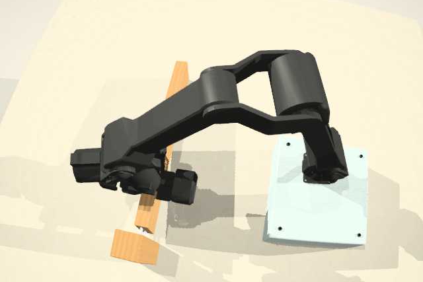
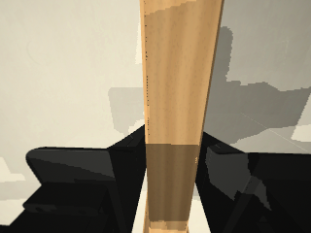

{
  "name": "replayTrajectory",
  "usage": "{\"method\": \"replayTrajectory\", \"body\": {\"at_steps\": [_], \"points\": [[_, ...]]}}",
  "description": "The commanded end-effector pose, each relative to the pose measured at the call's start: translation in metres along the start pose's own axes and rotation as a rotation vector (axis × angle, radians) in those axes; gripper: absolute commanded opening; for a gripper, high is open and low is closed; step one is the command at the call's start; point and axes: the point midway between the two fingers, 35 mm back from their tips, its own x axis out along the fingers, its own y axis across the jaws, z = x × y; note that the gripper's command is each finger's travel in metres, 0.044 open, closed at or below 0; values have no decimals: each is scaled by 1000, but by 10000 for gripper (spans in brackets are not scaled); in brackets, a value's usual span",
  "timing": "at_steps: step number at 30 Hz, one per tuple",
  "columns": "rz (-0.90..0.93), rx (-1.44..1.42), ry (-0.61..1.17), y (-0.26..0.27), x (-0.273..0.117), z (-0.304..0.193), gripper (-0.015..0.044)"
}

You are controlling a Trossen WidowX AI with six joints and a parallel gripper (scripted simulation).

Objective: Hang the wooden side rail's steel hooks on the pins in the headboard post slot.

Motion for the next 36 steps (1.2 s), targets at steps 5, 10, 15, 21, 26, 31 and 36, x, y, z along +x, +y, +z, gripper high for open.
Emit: {"method": "replayTrajectory", "body": {"at_steps": [5,10,15,21,26,31,36], "points": [[6,2,1,1,-1,-2,0],[6,2,1,0,0,-2,0],[6,2,2,0,0,-3,0],[6,2,2,0,0,-3,0],[6,2,2,0,-1,-4,0],[6,2,2,1,-1,-5,0],[7,2,2,2,-2,-5,0]]}}
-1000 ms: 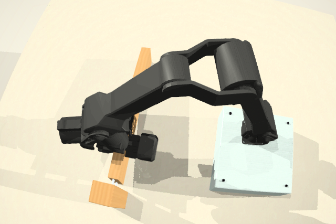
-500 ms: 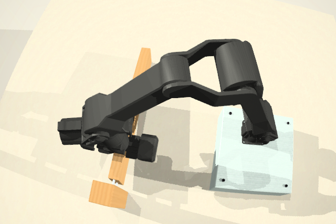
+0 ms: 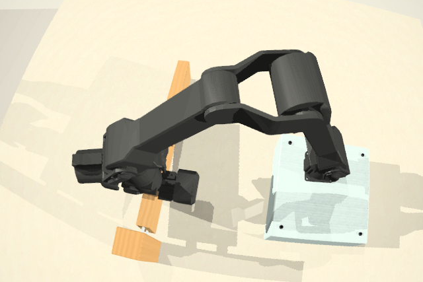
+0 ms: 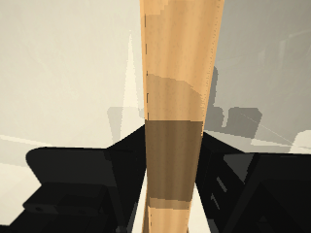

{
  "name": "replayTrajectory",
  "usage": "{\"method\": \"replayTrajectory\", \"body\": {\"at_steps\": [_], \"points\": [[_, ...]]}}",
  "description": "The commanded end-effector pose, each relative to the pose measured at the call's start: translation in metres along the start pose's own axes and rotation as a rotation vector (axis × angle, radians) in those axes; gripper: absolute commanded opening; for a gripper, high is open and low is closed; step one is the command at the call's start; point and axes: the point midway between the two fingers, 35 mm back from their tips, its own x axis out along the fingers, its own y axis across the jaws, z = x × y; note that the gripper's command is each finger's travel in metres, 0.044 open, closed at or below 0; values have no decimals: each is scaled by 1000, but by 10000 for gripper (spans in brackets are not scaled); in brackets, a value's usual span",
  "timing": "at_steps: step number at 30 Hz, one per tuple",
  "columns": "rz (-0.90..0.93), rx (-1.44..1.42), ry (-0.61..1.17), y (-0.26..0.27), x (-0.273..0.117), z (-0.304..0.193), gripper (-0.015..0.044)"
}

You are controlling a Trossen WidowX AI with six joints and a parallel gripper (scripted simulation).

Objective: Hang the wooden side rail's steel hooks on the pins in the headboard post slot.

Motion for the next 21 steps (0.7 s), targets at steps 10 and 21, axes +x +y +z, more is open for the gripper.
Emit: {"method": "replayTrajectory", "body": {"at_steps": [10,21], "points": [[6,4,3,3,-3,-2,0],[6,4,3,2,-2,-4,0]]}}
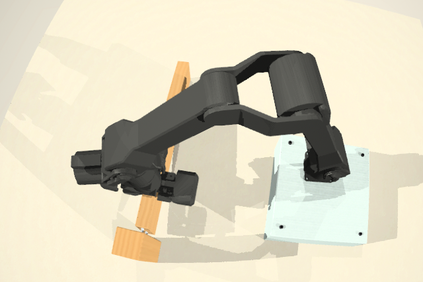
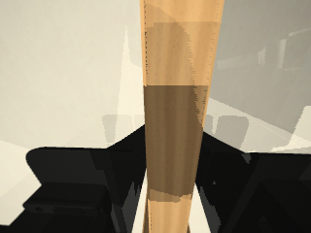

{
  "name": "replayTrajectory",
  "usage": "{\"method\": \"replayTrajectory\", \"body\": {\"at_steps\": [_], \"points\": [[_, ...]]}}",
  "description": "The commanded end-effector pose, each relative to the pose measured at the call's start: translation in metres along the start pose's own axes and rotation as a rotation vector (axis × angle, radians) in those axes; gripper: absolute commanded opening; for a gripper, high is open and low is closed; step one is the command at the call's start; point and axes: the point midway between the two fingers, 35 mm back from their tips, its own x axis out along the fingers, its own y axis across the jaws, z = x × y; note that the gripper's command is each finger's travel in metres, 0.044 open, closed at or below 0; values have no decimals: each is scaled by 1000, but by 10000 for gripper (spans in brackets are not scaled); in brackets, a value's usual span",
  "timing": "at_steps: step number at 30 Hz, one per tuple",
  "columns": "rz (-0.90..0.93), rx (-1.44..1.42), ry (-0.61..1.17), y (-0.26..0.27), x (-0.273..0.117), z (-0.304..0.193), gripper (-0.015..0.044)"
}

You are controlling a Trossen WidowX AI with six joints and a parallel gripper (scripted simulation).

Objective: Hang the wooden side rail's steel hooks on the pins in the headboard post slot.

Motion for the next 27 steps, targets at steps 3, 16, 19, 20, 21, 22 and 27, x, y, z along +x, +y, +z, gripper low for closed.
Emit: {"method": "replayTrajectory", "body": {"at_steps": [3,16,19,20,21,22,27], "points": [[6,2,2,1,-1,-1,0],[6,2,2,0,0,-3,0],[6,2,2,0,0,-3,0],[6,2,2,0,-1,-3,0],[6,2,2,0,-1,-3,0],[6,2,2,0,-1,-3,0],[6,2,2,0,-1,-4,0]]}}
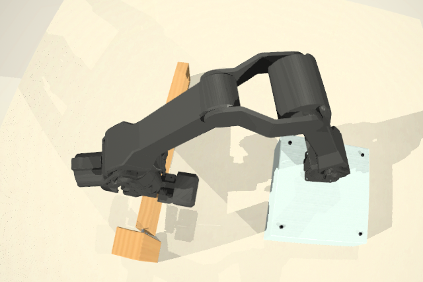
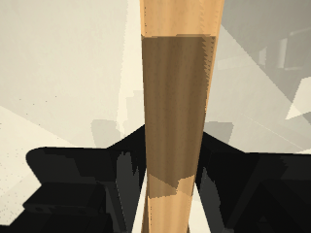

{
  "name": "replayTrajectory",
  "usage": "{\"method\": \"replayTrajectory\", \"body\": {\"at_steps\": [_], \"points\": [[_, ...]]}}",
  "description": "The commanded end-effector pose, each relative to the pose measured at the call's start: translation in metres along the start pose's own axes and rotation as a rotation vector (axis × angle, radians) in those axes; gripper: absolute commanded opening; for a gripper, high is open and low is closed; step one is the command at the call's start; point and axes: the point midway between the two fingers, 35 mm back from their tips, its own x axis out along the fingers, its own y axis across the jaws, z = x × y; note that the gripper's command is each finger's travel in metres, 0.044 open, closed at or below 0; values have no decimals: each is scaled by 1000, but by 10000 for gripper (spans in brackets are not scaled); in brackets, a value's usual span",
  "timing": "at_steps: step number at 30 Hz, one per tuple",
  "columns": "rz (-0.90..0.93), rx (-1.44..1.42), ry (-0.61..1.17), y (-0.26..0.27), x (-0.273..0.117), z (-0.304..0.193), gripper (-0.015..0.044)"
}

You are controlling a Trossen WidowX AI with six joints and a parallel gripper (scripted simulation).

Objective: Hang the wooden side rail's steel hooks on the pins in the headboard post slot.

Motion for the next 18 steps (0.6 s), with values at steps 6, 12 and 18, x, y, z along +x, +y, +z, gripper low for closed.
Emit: {"method": "replayTrajectory", "body": {"at_steps": [6,12,18], "points": [[4,4,4,2,-3,-2,0],[4,4,4,2,-3,-2,0],[4,4,4,3,-3,-3,0]]}}
